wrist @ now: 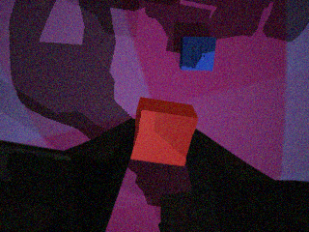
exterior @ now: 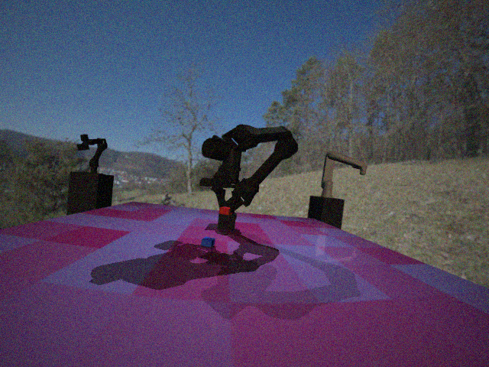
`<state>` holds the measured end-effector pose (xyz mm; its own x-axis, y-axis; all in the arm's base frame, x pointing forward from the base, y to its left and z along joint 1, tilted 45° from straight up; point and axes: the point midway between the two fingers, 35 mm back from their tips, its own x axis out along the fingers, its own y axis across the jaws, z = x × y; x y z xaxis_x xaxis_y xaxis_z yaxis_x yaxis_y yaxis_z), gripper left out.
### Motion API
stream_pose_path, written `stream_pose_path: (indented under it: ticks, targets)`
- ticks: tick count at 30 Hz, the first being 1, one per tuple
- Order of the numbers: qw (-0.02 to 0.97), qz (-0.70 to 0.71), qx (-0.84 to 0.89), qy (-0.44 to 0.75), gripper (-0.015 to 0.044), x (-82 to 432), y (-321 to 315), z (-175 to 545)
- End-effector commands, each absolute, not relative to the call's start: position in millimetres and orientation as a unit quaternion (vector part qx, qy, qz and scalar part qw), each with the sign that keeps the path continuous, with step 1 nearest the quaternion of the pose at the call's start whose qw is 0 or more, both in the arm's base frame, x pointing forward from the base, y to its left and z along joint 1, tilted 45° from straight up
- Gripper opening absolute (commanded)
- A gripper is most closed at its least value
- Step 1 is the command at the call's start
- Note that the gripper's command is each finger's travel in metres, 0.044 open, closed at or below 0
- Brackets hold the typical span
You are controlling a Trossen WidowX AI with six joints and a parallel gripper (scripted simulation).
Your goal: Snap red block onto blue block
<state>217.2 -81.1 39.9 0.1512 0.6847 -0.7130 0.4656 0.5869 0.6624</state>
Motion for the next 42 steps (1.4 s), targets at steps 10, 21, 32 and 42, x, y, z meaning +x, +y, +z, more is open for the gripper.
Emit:
stream_pose_path:
  ticks: [10,21,32,42]
  targets:
    - [0.645,0.135,0.402,0.636,0.0000,241.2,-91.2,-13.2]
    - [0.648,0.140,0.398,0.634,0.0000,247.8,-76.5,-34.7]
    - [0.648,0.141,0.398,0.634,0.0000,250.0,-66.2,-44.0]
    - [0.648,0.141,0.398,0.634,0.0000,250.2,-65.3,-44.8]
